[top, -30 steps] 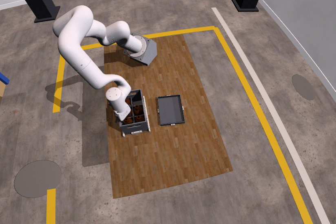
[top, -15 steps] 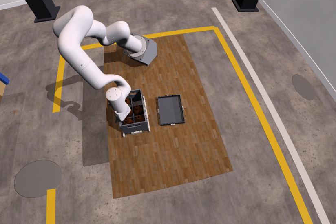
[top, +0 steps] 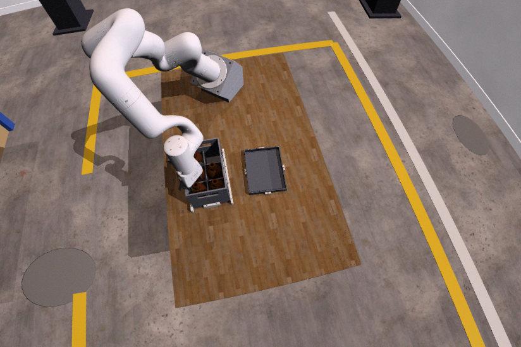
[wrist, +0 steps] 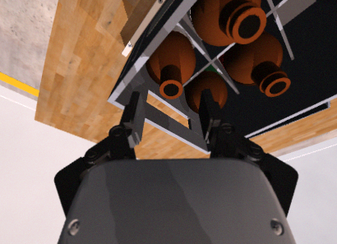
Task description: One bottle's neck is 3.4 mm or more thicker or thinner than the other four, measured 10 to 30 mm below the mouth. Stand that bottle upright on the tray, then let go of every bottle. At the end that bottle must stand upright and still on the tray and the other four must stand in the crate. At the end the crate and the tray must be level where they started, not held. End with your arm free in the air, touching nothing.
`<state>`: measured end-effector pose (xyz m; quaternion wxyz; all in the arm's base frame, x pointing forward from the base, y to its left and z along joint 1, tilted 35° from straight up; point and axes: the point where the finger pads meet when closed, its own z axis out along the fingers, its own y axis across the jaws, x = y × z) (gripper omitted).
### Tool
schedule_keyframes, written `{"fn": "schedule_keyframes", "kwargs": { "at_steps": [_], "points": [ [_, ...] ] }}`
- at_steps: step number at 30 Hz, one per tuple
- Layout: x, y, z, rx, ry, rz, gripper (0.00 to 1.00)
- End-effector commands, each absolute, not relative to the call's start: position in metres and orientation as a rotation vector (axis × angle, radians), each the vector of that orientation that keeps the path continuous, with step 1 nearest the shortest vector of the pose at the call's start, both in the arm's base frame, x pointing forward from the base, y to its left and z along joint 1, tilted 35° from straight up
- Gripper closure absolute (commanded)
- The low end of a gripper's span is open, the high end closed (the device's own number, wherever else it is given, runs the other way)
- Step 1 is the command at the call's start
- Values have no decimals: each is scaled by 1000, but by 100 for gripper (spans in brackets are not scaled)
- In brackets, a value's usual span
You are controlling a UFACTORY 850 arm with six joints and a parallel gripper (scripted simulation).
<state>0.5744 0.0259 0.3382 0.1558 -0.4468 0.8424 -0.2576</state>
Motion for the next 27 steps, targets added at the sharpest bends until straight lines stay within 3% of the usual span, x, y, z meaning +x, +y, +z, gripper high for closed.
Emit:
{"fn": "schedule_keyframes", "kwargs": {
  "at_steps": [1, 27],
  "points": [
    [575, 26, 339, -1279, 2411, -738, 35],
    [584, 21, 325, -1279, 2411, -738, 35]
  ]
}}
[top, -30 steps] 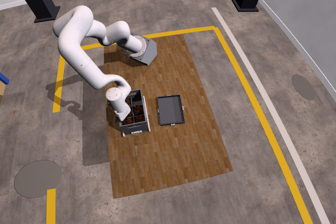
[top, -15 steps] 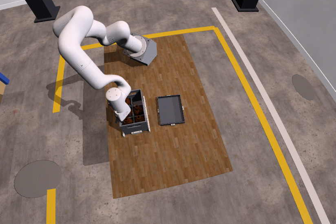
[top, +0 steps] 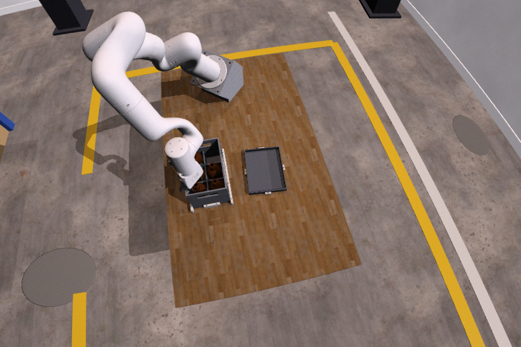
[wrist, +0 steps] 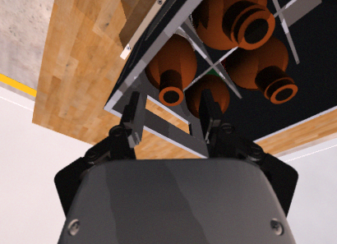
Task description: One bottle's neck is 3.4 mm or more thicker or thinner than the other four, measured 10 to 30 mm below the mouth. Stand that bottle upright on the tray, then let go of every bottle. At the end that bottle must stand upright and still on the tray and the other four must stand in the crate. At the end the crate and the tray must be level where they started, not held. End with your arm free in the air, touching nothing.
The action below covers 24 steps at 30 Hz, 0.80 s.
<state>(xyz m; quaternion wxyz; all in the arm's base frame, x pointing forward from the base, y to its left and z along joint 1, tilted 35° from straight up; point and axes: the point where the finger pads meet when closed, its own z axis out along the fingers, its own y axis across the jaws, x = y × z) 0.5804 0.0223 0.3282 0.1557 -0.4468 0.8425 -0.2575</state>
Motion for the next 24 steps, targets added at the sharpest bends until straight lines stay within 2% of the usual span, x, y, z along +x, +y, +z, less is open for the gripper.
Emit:
{"fn": "schedule_keyframes", "kwargs": {
  "at_steps": [1, 24],
  "points": [
    [584, 21, 325, -1279, 2411, -738, 35],
    [594, 15, 308, -1279, 2411, -738, 35]
  ]
}}
